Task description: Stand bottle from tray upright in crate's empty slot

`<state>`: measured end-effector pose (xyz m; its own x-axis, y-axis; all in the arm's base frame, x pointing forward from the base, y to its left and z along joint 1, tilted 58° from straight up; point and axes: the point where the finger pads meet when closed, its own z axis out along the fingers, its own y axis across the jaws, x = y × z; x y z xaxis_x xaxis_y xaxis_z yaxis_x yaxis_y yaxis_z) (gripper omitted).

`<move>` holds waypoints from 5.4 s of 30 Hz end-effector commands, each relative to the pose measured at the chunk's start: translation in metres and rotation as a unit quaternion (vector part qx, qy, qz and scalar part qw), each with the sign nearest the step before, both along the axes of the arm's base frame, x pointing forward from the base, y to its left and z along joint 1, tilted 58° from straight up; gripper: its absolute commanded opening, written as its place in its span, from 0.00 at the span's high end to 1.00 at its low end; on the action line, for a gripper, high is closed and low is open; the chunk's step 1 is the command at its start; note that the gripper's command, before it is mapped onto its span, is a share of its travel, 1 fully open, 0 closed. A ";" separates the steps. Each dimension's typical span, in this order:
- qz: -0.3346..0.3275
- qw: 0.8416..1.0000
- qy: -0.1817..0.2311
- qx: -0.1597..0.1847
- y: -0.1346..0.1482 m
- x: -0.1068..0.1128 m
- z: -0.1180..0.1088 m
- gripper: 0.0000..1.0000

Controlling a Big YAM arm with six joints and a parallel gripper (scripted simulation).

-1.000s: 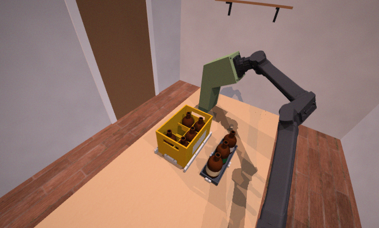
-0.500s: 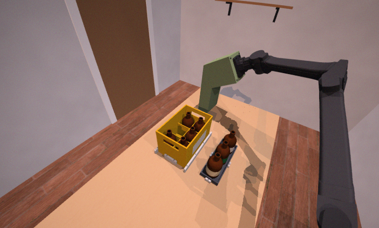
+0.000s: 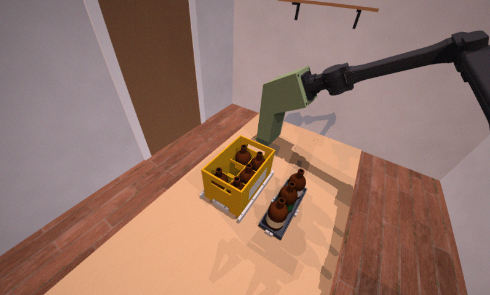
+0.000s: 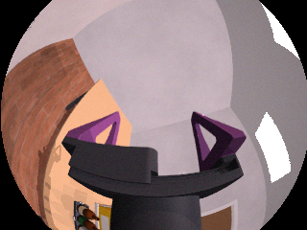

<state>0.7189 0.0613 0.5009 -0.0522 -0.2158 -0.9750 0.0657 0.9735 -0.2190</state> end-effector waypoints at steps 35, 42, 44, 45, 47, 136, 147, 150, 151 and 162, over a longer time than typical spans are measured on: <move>0.093 0.856 0.395 0.322 -0.061 -0.130 -0.376 0.00; 0.088 0.763 0.493 0.409 -0.059 -0.148 -0.482 0.00; 0.082 0.714 0.531 0.449 -0.055 -0.167 -0.523 0.00; 0.082 0.714 0.531 0.449 -0.055 -0.167 -0.523 0.00; 0.074 0.665 0.563 0.486 -0.051 -0.186 -0.557 0.00; 0.003 0.397 0.652 0.646 0.116 -0.319 -0.453 0.39; 0.016 0.403 0.653 0.641 0.123 -0.319 -0.443 0.39; 0.013 0.400 0.655 0.641 0.123 -0.320 -0.443 0.39; 0.013 0.400 0.655 0.641 0.123 -0.320 -0.443 0.39; 0.013 0.400 0.655 0.641 0.123 -0.320 -0.443 0.39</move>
<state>0.3971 0.1872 0.0540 -0.7200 0.3921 0.5726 0.6924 0.3495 0.6312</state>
